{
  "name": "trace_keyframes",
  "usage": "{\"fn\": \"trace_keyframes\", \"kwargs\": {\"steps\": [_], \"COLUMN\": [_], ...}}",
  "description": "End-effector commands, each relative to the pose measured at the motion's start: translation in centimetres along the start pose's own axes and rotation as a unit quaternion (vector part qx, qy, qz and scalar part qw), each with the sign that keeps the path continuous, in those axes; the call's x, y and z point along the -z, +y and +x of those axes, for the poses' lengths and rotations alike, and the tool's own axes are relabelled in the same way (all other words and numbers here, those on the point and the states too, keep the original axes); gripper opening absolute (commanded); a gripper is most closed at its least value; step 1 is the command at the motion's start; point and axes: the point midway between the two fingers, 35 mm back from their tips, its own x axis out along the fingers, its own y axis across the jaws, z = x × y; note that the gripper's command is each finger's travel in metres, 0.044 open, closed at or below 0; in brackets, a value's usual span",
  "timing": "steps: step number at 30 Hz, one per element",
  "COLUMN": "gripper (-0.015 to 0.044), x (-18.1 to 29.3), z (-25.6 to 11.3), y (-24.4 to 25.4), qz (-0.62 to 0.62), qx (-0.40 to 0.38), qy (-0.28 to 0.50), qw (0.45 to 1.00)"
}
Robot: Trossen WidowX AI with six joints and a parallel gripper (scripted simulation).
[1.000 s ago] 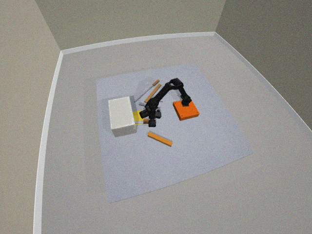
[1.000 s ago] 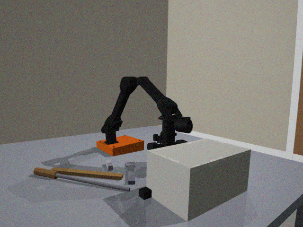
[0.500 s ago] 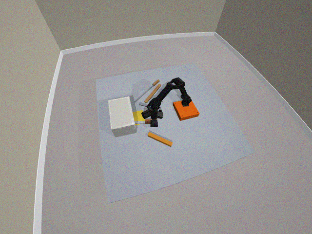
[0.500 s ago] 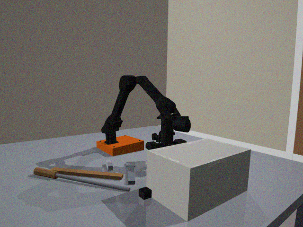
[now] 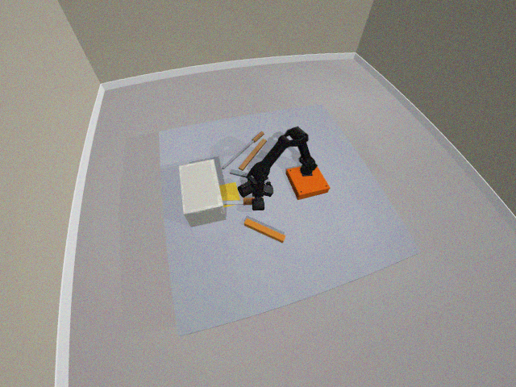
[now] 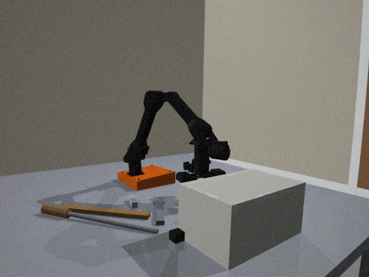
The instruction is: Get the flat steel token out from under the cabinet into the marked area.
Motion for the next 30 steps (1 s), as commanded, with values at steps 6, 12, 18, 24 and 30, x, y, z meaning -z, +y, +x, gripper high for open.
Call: {"fn": "trace_keyframes", "kwargs": {"steps": [6, 12, 18, 24, 30], "gripper": [0.0, 0.0, 0.0, 0.0, 0.0], "x": [-1.4, -2.1, -2.9, -3.6, -4.5], "z": [0.1, 0.1, 0.1, 0.1, 0.1], "y": [0.0, -0.1, -0.1, -0.2, -0.2], "qz": [0.0, 0.0, 0.0, 0.0, 0.0], "qx": [-0.001, -0.001, -0.001, -0.001, -0.001], "qy": [0.0, -0.001, -0.001, -0.001, -0.002], "qw": [1.0, 1.0, 1.0, 1.0, 1.0]}}
